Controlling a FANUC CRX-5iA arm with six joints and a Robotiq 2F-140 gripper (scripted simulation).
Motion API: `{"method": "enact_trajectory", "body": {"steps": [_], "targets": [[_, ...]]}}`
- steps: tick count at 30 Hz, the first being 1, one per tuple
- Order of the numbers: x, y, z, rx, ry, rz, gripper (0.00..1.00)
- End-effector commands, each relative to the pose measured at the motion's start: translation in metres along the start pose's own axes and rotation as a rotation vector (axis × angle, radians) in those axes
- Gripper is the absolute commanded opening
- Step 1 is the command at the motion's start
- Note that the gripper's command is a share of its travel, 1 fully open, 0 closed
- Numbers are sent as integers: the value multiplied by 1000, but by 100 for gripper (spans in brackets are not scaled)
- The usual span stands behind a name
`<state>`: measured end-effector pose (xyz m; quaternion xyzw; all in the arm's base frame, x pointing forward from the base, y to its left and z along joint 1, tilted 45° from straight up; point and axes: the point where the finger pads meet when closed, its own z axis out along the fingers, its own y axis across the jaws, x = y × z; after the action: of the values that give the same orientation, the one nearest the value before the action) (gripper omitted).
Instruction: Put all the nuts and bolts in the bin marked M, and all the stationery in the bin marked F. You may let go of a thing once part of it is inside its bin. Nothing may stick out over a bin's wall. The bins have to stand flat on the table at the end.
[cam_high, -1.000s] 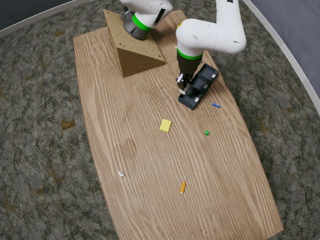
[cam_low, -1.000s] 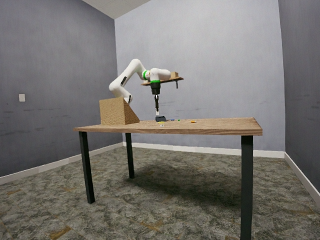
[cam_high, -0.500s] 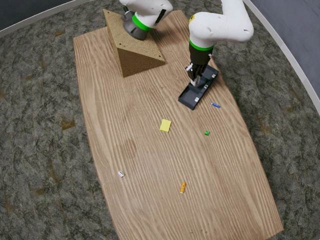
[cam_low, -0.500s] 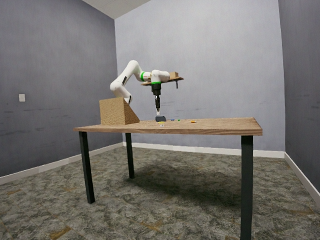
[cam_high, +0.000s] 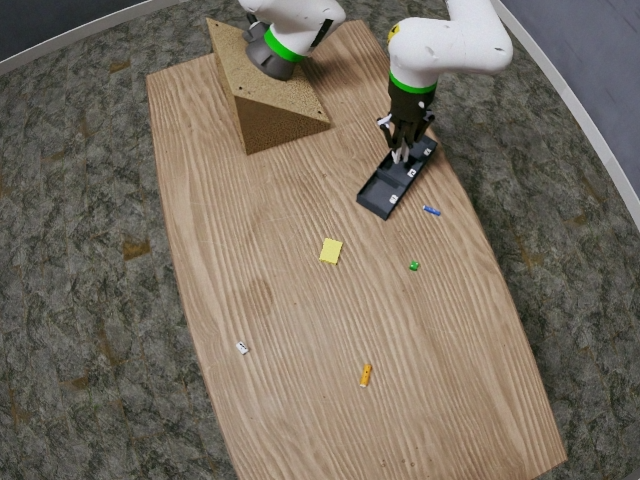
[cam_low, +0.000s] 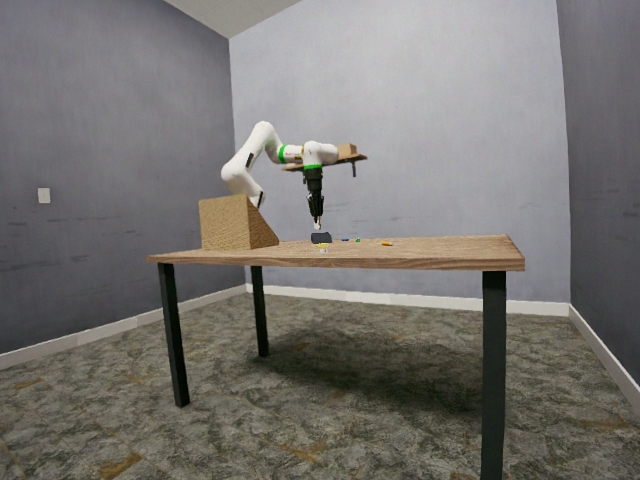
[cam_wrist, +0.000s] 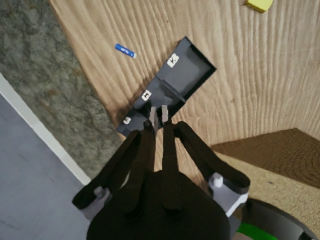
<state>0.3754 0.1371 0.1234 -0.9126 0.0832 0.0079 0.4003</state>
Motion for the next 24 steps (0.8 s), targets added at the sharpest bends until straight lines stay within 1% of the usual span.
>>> {"method": "enact_trajectory", "body": {"steps": [1,2,16,18,19,24], "targets": [[0,0,0,-9,3,101,16],[0,0,0,-9,4,183,16],[0,1,0,-9,10,561,16],[0,1,0,-9,10,561,16],[0,1,0,-12,11,642,16],[0,1,0,-20,14,768,16]]}}
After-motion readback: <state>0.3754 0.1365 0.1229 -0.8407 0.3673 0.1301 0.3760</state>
